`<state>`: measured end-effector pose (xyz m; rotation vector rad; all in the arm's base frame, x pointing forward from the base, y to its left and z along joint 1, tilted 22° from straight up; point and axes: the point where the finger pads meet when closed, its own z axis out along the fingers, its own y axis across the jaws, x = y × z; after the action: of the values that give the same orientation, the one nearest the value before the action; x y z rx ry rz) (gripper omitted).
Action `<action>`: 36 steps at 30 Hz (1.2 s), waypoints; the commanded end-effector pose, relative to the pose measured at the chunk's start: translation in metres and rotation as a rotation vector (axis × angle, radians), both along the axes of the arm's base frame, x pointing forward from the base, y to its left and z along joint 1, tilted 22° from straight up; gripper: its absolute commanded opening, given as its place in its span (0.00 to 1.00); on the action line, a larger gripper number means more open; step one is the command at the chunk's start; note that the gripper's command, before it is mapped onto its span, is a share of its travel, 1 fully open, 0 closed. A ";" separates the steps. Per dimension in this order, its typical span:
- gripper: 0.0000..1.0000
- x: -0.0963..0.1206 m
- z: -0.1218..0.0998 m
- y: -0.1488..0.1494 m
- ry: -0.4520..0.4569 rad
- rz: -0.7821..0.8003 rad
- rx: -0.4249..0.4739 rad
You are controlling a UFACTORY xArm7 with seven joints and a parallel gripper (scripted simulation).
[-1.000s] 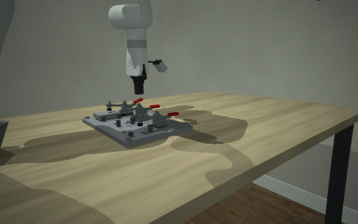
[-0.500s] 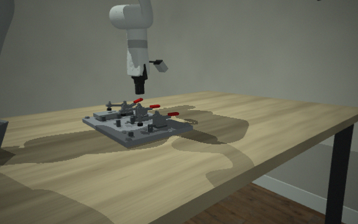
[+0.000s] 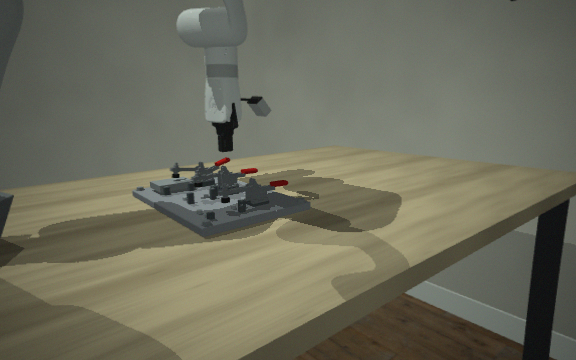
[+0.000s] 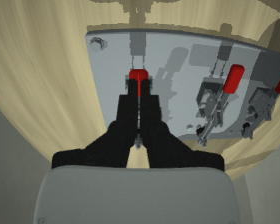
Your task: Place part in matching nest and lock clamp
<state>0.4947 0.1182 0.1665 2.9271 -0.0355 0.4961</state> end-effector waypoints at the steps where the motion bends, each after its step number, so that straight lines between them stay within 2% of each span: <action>1: 0.00 0.002 -0.001 0.000 -0.004 0.001 0.001; 15: 0.00 0.006 -0.011 -0.002 -0.004 0.001 0.001; 36: 0.00 0.006 -0.012 -0.002 -0.004 0.001 0.001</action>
<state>0.4995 0.1156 0.1528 2.9271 -0.0356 0.4959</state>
